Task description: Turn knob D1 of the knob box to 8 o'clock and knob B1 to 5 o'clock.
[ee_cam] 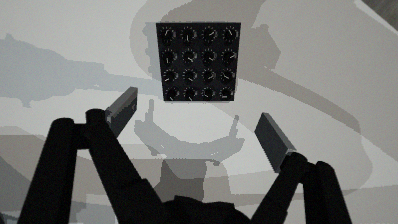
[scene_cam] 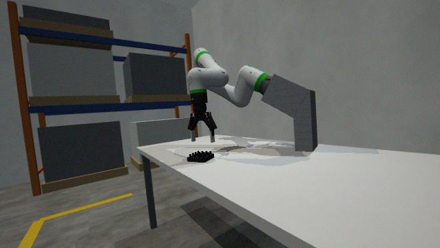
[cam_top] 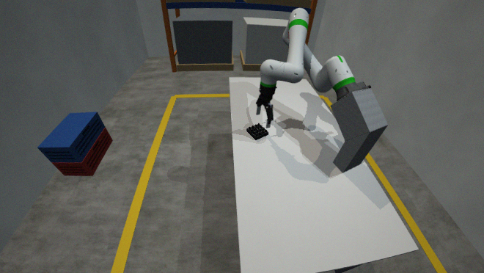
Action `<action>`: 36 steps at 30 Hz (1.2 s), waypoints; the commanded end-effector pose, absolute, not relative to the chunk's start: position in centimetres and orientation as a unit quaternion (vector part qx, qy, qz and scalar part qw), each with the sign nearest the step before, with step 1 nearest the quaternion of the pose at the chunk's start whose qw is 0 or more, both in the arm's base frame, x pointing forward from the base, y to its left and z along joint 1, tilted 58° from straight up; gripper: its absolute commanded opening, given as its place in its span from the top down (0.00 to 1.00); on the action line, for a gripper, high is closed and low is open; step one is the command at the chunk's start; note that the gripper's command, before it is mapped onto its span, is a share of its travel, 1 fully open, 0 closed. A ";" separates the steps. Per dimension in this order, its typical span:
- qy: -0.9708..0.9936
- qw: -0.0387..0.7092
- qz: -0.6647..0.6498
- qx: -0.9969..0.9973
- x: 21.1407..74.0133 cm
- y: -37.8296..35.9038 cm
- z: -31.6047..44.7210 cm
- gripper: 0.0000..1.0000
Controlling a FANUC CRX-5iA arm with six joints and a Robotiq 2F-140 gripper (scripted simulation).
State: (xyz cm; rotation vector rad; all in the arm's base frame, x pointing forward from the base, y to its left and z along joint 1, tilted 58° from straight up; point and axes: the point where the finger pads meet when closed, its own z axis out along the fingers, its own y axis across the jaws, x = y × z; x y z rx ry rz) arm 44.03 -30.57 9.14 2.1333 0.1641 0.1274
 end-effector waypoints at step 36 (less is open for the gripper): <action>0.067 0.479 0.052 0.874 42.4 -31.0 9.4 0.00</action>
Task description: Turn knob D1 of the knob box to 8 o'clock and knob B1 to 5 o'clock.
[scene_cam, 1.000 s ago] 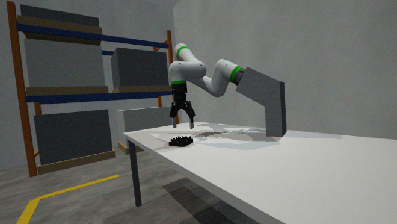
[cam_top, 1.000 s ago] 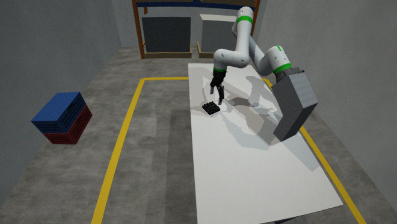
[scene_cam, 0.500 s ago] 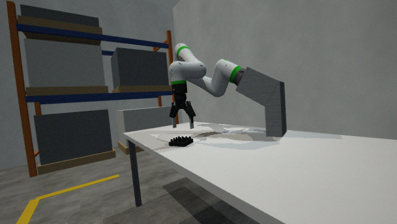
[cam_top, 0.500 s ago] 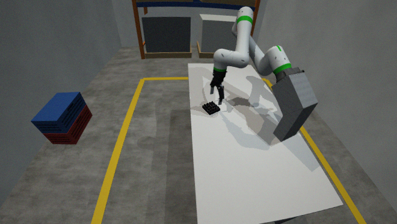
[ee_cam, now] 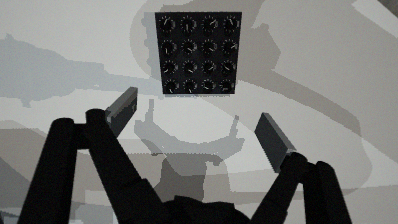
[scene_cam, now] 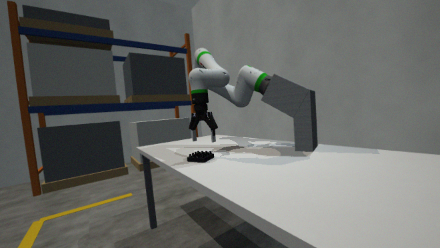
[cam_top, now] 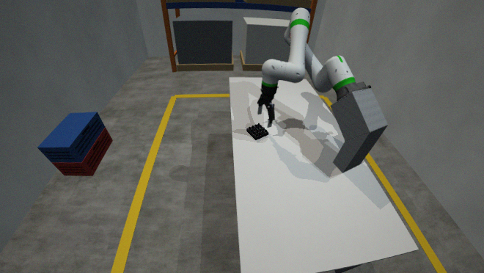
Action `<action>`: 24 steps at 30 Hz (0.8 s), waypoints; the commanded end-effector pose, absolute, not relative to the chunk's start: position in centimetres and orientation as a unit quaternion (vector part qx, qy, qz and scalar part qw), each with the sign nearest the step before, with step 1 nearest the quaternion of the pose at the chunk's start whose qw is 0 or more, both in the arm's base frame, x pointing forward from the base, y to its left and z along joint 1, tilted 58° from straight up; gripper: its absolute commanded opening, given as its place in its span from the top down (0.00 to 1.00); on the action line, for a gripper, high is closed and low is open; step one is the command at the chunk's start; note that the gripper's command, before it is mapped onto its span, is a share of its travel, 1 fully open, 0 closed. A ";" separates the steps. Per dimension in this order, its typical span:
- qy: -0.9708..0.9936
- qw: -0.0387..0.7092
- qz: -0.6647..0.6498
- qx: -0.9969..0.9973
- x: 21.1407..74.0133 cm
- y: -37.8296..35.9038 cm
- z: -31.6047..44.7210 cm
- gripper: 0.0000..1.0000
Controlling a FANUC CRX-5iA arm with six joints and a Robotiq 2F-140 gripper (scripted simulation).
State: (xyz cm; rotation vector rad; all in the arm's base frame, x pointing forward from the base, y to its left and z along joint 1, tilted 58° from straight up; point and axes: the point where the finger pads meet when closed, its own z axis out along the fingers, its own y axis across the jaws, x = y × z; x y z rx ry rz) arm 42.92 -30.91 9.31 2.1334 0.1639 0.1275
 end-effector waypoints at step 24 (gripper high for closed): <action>0.067 0.479 0.052 0.874 39.1 -32.0 9.9 0.00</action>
